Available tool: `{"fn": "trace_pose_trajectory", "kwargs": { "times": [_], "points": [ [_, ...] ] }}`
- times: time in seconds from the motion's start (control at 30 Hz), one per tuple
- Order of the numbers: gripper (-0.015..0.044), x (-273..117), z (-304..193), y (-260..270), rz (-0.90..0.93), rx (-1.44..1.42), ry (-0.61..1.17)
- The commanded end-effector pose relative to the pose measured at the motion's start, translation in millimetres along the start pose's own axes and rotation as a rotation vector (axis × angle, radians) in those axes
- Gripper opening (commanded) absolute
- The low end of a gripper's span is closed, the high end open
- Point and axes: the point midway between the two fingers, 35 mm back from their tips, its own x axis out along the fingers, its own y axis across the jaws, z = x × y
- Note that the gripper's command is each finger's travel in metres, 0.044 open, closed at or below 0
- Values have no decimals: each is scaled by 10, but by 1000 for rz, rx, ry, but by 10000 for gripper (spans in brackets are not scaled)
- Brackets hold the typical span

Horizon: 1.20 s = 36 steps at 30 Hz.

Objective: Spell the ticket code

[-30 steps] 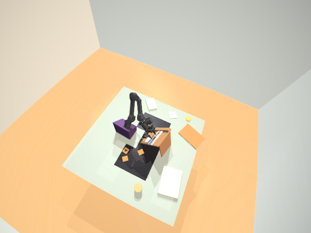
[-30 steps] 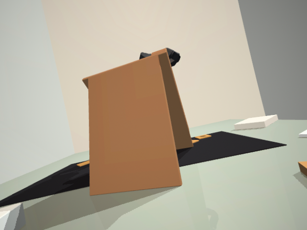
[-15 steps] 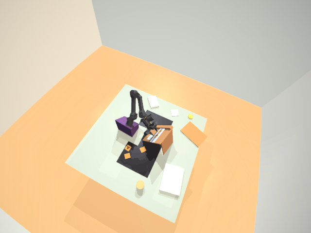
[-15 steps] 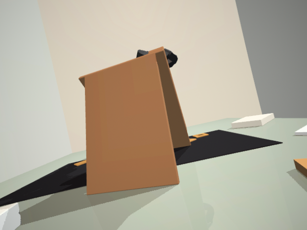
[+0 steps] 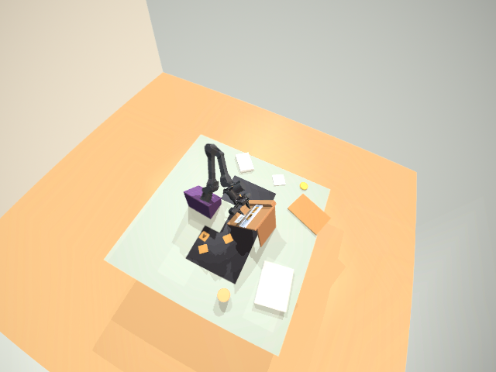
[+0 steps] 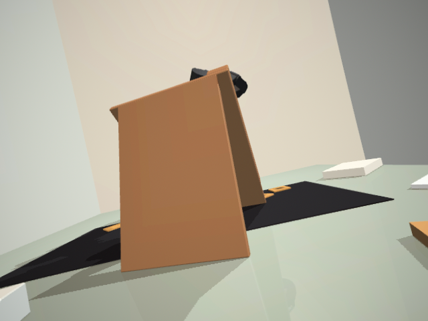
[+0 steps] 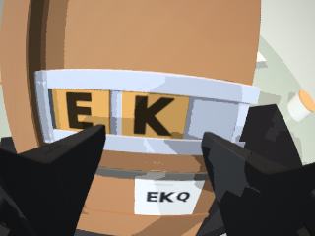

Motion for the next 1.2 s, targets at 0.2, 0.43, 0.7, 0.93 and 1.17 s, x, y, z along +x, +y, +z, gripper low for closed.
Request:
{"fn": "trace_pose_trajectory", "kwargs": {
  "times": [0.2,0.43,0.7,0.93,1.17],
  "points": [
    [111,0,0,0,0,0,0],
    [0,0,0,0,0,0,0],
    [0,47,16,-50,-32,-18,66],
    [0,178,84,-266,-93,-60,392],
    [0,186,192,-358,-14,-17,672]
  ]
}}
